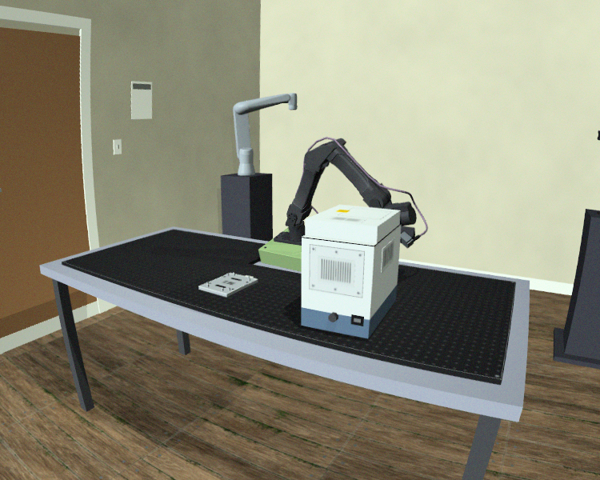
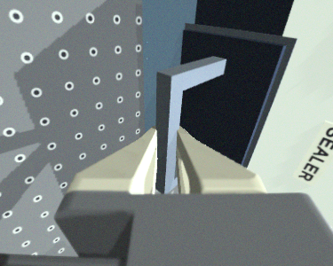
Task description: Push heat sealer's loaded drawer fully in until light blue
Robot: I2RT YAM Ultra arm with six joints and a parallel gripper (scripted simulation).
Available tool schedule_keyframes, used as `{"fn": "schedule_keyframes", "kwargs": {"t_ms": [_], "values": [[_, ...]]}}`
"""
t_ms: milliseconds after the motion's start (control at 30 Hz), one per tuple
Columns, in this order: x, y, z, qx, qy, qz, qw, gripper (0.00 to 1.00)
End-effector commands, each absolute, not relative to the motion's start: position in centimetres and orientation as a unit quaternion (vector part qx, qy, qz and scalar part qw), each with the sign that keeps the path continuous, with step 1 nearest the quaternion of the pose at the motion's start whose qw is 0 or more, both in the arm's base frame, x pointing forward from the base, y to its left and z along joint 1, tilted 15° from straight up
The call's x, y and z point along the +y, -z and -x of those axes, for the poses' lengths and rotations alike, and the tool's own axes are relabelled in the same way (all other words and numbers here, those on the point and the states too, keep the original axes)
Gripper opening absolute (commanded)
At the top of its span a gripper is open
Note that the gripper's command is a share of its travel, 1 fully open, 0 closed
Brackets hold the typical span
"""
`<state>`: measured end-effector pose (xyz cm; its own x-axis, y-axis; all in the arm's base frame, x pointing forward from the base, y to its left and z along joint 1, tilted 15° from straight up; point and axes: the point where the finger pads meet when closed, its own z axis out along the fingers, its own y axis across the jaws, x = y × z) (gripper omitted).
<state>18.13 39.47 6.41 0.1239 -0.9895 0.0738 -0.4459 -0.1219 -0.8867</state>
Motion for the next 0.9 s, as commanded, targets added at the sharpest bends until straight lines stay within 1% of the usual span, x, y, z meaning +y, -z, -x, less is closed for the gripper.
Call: {"fn": "schedule_keyframes", "kwargs": {"t_ms": [0, 600, 867], "values": [[39.8, -8.1, -21.2, 0.563, 0.375, 0.622, 0.394, 0.0], [40.3, -7.2, -18.8, 0.568, 0.37, 0.619, 0.398, 0.0], [40.3, -7.2, -18.9, 0.566, 0.372, 0.62, 0.396, 0.0]]}}
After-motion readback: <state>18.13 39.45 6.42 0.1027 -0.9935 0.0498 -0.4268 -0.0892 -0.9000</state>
